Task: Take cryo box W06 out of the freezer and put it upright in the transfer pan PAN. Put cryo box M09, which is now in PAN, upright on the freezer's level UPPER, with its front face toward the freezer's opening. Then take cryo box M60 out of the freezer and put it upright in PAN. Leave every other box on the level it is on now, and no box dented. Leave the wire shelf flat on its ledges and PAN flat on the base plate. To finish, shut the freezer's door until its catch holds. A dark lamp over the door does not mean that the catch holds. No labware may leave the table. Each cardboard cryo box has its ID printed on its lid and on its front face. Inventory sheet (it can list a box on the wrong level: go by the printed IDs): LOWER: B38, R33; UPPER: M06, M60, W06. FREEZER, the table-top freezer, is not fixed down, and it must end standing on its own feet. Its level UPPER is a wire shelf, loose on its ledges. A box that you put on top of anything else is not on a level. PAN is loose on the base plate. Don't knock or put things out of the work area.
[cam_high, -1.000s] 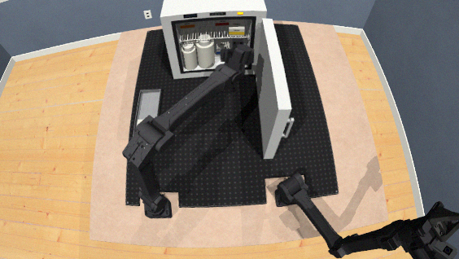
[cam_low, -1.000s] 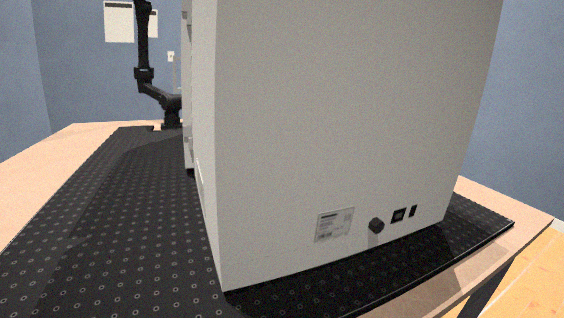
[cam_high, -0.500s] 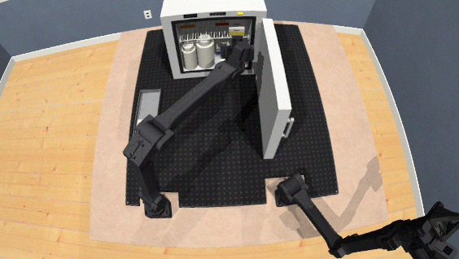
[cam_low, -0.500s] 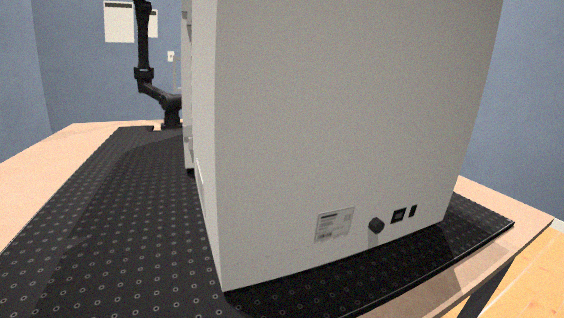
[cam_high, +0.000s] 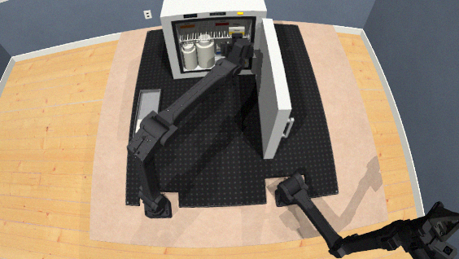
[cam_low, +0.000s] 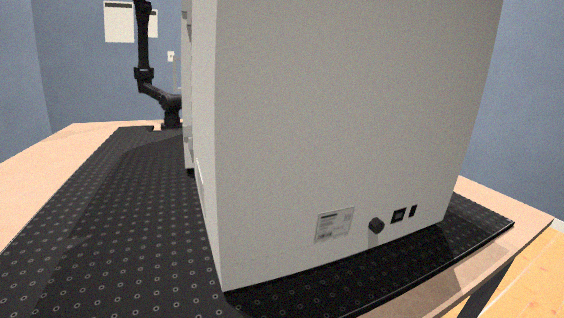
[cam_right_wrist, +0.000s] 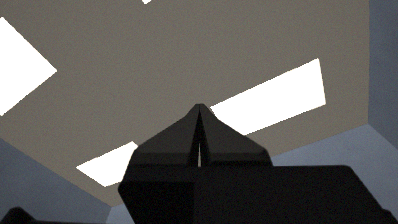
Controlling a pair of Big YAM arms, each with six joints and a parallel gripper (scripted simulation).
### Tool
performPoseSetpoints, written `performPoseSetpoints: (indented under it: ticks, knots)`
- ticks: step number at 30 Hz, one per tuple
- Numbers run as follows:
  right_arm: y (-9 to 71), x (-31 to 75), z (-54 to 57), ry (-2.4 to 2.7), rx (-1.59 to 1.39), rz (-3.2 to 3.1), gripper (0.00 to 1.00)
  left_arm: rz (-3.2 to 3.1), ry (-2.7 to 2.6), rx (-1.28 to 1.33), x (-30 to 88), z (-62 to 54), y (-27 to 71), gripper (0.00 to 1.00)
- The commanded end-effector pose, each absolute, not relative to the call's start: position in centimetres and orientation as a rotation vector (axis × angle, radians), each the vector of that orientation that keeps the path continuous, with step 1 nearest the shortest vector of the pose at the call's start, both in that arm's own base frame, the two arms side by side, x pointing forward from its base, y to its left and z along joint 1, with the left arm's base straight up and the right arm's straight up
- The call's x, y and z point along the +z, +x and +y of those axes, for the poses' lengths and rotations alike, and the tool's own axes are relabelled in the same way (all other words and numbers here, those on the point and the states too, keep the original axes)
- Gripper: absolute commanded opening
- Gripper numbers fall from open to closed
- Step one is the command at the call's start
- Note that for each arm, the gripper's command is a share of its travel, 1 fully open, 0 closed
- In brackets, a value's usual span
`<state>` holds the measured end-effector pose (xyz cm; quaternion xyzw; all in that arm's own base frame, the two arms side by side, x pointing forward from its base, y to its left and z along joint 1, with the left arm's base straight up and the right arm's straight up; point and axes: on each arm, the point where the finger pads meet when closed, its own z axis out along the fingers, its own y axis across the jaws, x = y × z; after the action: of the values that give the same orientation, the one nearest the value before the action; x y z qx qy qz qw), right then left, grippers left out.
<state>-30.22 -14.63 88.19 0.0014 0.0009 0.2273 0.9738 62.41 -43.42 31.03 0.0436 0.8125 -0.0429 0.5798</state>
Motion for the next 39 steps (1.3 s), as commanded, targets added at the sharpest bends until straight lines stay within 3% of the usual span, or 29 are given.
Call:
performPoseSetpoints:
  ticks: [1,27,31,35,39]
  knots:
    - [-28.9,88.5,-13.9,-0.007,0.448,0.031,0.0,1.876,0.099,-0.101,32.8,-43.8,64.1,1.0]
    - [-28.9,88.5,-13.9,-0.007,0.448,0.031,0.0,1.923,0.124,-0.068,29.3,-43.1,66.2,1.0]
    - [-28.9,88.5,-13.9,-0.007,0.448,0.031,0.0,1.836,0.091,-0.133,36.9,-44.0,65.6,1.0]
    - [-28.9,88.5,-13.9,-0.007,0.448,0.031,0.0,1.837,0.093,-0.134,37.2,-44.1,65.5,1.0]
    - [-28.9,88.5,-13.9,-0.007,0.448,0.031,0.0,1.928,0.144,-0.073,29.1,-44.6,65.3,1.0]
